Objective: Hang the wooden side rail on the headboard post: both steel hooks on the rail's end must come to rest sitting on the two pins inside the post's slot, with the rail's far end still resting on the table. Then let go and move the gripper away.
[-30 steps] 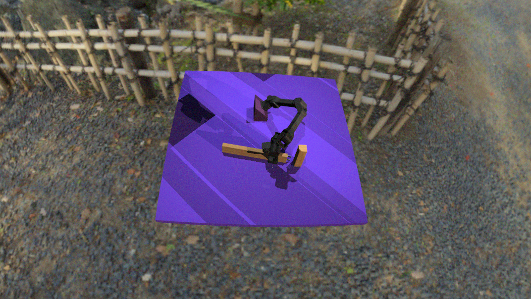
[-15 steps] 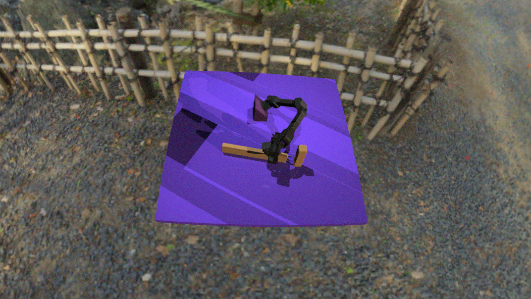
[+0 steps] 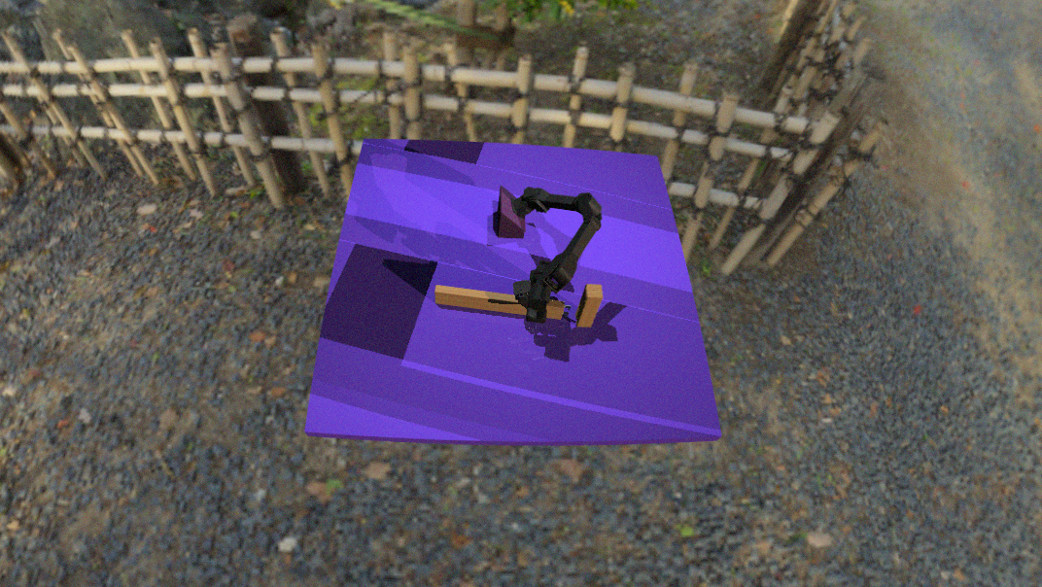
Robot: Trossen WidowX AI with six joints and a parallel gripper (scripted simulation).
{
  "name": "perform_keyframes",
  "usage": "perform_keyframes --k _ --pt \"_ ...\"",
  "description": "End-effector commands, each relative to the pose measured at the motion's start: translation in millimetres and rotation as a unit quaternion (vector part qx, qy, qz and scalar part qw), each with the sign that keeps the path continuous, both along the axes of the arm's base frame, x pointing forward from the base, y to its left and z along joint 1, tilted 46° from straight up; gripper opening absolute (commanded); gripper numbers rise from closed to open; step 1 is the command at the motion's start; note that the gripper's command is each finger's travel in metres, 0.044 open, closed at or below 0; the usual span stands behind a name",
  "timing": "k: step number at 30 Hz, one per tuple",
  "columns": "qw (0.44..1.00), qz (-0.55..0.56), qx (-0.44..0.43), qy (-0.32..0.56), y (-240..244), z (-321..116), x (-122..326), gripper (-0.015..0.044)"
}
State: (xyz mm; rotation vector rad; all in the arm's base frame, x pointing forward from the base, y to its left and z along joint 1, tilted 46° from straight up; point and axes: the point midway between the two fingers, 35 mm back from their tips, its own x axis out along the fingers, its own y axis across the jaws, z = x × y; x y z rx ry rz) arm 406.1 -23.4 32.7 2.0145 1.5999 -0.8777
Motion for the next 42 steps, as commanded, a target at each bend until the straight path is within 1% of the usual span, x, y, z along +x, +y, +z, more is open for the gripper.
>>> perform_keyframes --k 1,10,42 --pt "1.000 0.019 -0.004 -0.023 0 1 5 0.0000" --pt "0.998 0.044 -0.009 -0.048 -1 1 10 0.0000" --pt "0.998 0.044 -0.009 -0.049 -4 2 24 0.0000"
